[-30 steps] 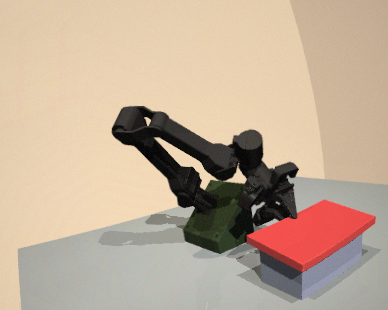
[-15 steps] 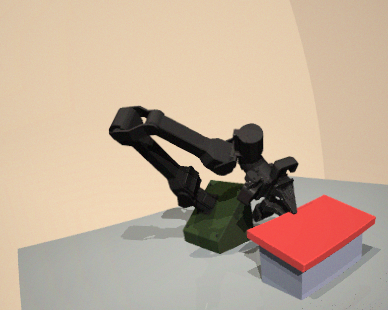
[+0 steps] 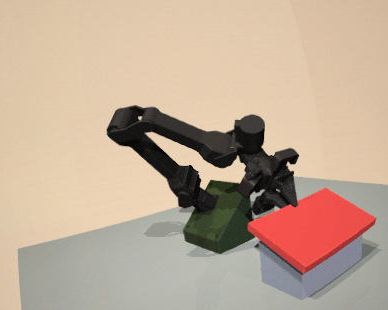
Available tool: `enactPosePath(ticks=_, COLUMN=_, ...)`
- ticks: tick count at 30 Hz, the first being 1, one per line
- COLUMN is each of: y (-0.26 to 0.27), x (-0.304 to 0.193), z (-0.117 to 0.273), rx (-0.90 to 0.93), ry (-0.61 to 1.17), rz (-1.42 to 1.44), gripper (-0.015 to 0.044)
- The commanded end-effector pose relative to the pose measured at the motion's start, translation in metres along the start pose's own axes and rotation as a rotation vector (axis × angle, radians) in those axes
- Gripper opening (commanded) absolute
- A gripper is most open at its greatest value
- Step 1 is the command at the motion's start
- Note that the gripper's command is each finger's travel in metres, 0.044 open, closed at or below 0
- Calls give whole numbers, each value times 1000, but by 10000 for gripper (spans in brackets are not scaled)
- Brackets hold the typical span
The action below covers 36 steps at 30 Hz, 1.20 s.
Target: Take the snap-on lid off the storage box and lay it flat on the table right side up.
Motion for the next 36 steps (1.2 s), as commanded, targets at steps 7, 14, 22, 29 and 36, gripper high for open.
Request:
enactPosePath(ticks=7, y=17, x=2, z=6, rx=7, ry=-2, rz=-8, gripper=0)
enactPosePath(ticks=14, y=27, x=3, z=8, rx=7, ry=-1, rz=-8, gripper=0)
enactPosePath(ticks=22, y=40, x=5, z=10, rx=7, ry=-1, rz=-9, gripper=0)
enactPosePath(ticks=29, y=52, x=6, z=10, rx=8, ry=-1, rz=-9, gripper=0)
enactPosePath(ticks=36, y=64, x=7, z=9, rx=8, ry=-1, rz=-9, gripper=0)
Point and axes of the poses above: the point midway between the two fingers, 35 mm back from their tips, its own z axis back along the fingers, its own y axis across the jaws, x = y × z, the point moved 1 cm from there along z, back along the fingers, and after that the axes turned 5 degrees about z, right-handed, at the moved point
